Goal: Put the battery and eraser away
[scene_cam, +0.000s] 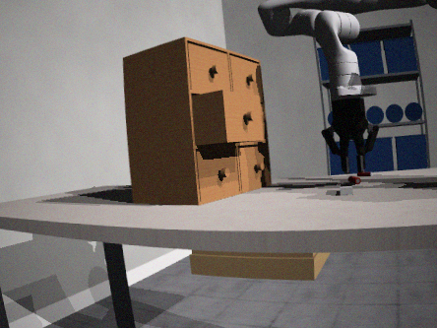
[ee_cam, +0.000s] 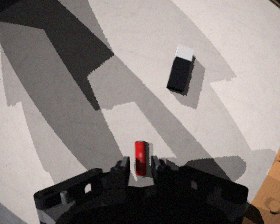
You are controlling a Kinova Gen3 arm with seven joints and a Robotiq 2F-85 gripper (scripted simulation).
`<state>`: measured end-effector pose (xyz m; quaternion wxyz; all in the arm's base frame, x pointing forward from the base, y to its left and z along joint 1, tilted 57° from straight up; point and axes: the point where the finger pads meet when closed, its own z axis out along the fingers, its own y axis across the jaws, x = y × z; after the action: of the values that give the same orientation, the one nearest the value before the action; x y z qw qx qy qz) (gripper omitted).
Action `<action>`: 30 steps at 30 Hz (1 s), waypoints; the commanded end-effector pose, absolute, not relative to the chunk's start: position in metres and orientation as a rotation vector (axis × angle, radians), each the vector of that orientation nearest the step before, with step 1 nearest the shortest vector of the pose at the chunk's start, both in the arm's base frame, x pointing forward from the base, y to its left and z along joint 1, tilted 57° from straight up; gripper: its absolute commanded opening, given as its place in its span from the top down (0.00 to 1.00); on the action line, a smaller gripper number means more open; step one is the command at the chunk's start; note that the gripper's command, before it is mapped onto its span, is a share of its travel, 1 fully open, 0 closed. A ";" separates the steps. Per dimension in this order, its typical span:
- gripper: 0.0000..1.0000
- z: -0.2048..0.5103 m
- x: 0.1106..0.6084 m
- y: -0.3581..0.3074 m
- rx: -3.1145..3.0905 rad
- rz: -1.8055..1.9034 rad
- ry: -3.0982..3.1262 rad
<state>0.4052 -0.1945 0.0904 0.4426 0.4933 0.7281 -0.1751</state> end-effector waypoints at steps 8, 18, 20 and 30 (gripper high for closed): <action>0.71 0.087 0.408 -0.198 1.223 -0.433 1.806; 0.71 0.080 0.415 -0.208 1.223 -0.433 1.806; 0.71 0.079 0.415 -0.208 1.223 -0.433 1.806; 0.71 0.079 0.415 -0.209 1.223 -0.433 1.806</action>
<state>0.4152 -0.2089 0.0790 0.4427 0.4933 0.7280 -0.1750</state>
